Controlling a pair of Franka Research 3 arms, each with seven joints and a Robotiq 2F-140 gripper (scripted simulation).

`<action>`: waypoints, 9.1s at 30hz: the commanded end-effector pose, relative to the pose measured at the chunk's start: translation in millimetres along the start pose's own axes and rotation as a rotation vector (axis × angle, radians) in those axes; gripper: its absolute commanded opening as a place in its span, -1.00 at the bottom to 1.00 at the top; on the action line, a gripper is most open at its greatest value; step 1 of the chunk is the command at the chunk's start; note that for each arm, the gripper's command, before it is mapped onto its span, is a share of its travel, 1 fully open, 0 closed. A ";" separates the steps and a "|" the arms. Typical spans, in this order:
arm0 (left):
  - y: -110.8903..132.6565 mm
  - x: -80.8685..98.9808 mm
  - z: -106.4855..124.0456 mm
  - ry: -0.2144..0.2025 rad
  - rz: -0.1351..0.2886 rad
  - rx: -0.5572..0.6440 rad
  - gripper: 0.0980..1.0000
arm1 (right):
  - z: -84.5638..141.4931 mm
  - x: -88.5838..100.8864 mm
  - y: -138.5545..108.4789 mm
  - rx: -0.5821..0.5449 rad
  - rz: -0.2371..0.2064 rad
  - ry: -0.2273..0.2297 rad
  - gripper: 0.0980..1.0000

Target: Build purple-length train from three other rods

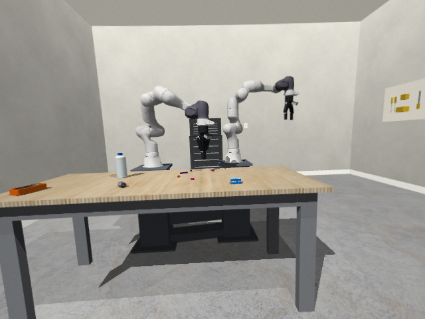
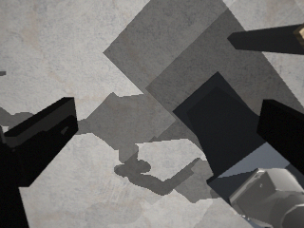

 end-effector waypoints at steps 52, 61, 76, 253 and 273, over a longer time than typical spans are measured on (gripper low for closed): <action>1.1 0.0 0.7 0.001 -0.003 -0.004 1.00 | -7.6 -72.8 36.2 0.292 0.013 -0.014 -0.94; 1.1 0.0 0.7 0.001 -0.003 -0.004 1.00 | -7.8 -85.9 36.2 0.292 0.013 -0.014 -0.94; 1.1 0.0 0.7 0.001 -0.003 -0.004 1.00 | -7.8 -86.0 36.2 0.292 0.013 -0.014 -0.94; 1.1 0.0 0.7 0.001 -0.003 -0.004 1.00 | -8.5 -97.8 35.3 0.289 0.013 -0.014 -0.94; 1.1 0.0 0.7 0.001 -0.003 -0.004 1.00 | -8.5 -97.8 35.3 0.289 0.013 -0.014 -0.89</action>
Point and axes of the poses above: on each arm, the point where the finger pads meet when closed, its own x axis back along the fingers, its own z axis across the jaws, y = z × x, the point moved 2 cm from there along x, back along the fingers, and after that the axes turned 9 degrees about -x, right-handed, at the moved point
